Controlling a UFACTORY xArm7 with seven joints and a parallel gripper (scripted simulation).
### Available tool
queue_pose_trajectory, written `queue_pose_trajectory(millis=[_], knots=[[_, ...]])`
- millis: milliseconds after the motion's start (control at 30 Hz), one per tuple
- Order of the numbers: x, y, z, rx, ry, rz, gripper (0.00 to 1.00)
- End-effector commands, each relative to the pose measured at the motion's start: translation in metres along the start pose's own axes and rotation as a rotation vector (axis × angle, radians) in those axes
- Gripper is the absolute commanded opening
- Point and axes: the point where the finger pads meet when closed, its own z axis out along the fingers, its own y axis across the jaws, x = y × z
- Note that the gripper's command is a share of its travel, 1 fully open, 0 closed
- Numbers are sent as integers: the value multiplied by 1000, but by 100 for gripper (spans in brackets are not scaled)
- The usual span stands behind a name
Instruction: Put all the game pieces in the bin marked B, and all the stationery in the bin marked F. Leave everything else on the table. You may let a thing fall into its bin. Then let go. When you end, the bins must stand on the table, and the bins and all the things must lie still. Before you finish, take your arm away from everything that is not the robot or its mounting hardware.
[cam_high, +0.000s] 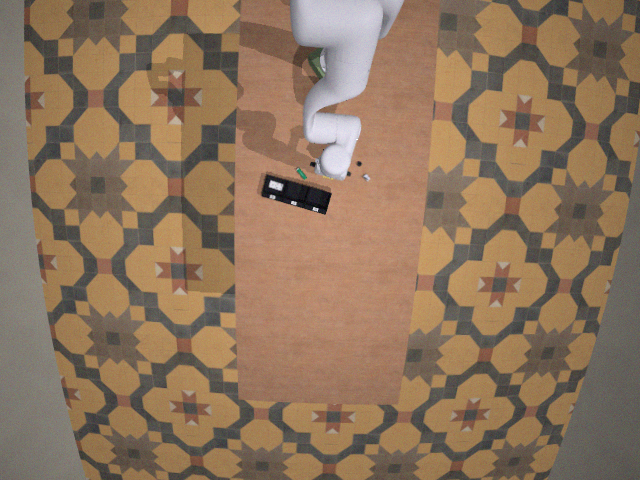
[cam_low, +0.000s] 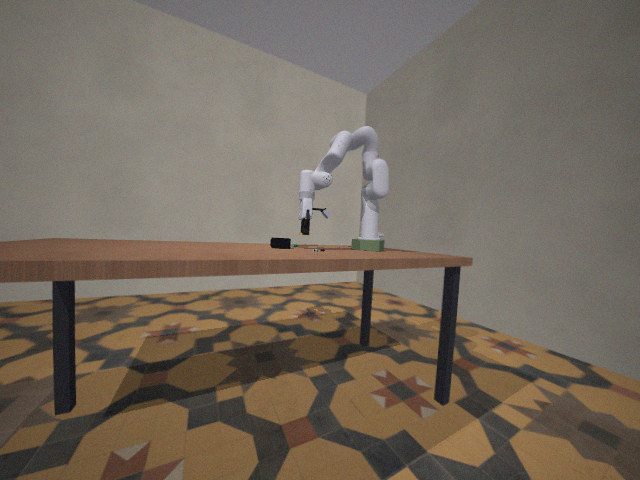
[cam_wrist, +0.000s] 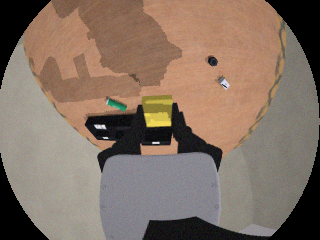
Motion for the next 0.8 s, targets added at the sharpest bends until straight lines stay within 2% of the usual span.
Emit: queue_pose_trajectory(millis=[0, 267, 667, 767], knots=[[-23, -18, -1, -3, -3, -1, 0], [-47, -41, -1, -3, -3, -1, 0], [-98, -91, -1, -3, -3, 25, 0], [-102, -96, -1, -3, -3, 25, 0]])
